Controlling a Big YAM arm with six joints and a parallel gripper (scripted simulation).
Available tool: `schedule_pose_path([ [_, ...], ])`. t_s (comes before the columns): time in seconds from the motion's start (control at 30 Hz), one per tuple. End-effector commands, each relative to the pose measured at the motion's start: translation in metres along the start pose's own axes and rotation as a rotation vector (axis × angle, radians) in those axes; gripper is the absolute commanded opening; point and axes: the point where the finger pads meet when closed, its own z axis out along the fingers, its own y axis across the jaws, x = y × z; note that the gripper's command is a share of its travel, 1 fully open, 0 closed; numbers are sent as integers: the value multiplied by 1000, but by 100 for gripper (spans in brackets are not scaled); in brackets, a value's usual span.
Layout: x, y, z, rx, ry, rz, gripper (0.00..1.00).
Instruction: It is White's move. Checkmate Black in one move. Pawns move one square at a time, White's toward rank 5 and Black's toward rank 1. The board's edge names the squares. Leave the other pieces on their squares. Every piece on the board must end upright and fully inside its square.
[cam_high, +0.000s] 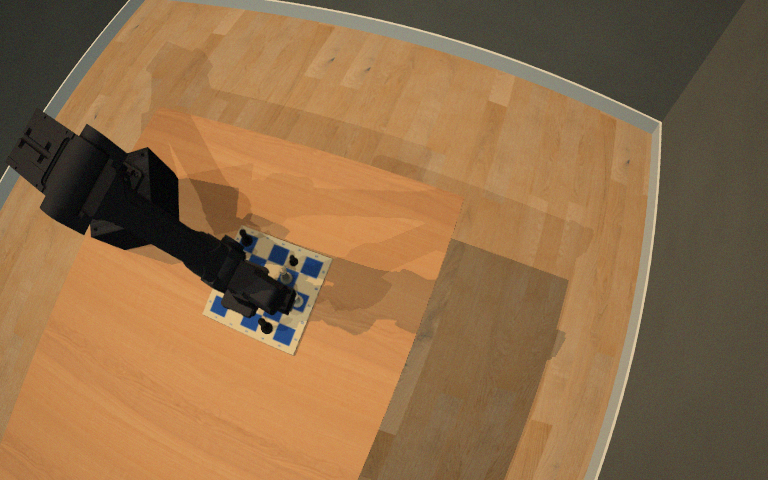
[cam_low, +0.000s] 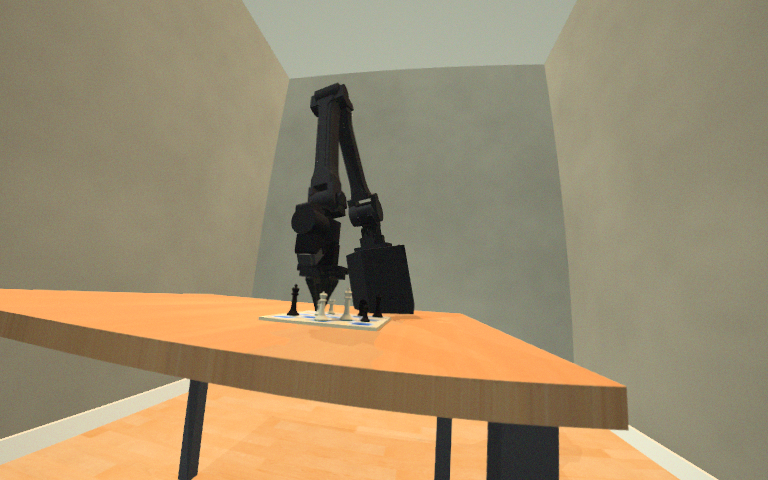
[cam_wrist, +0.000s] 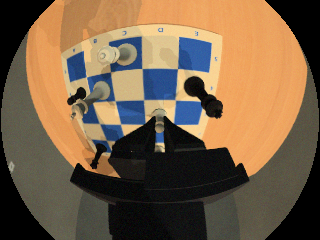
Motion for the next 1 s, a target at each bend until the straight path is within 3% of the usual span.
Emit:
schedule_pose_path([
  [0.0, -5, -6, 3, 2, -10, 7, 0],
  [0.97, -6, -7, 2, 2, -12, 8, 0],
])
